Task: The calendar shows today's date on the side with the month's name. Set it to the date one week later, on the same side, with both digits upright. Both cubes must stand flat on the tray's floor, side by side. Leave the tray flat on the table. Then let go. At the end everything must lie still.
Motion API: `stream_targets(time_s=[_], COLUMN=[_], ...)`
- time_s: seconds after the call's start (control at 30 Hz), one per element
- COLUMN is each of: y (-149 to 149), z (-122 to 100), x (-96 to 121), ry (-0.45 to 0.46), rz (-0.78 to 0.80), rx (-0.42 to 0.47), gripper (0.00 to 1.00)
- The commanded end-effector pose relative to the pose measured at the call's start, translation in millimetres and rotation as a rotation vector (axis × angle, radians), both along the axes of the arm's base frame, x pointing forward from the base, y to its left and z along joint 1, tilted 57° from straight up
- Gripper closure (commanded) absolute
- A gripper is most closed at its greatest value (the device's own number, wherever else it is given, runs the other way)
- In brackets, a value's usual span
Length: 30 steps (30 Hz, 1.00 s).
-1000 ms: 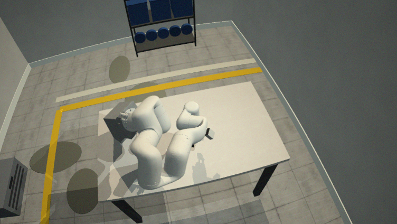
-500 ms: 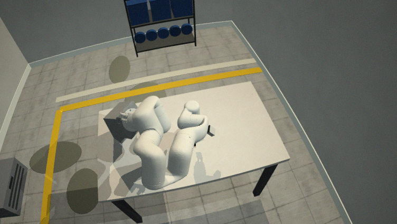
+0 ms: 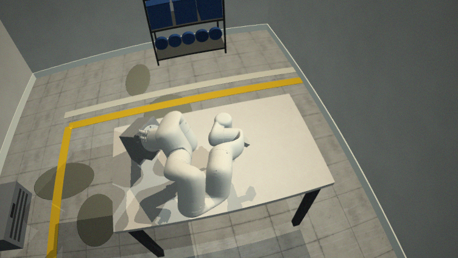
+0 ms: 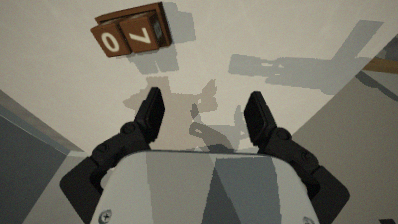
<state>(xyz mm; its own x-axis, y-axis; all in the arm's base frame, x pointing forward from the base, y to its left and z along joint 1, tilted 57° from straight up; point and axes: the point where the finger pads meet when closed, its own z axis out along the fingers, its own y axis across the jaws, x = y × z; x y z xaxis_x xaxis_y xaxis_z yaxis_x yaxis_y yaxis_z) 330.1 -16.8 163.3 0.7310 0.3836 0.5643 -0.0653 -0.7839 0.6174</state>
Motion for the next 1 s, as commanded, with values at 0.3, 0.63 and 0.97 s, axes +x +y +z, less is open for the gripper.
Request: stream_targets(time_s=[0.3, 0.63, 0.97], y=[18, 35, 52], z=[-4, -9, -14], x=[7, 13, 16], ry=[0.194, 0.348, 0.476], rz=[0.2, 0.374, 0.522], rx=[-0.25, -0.464, -0.646], gripper=[0.0, 0.0, 0.0])
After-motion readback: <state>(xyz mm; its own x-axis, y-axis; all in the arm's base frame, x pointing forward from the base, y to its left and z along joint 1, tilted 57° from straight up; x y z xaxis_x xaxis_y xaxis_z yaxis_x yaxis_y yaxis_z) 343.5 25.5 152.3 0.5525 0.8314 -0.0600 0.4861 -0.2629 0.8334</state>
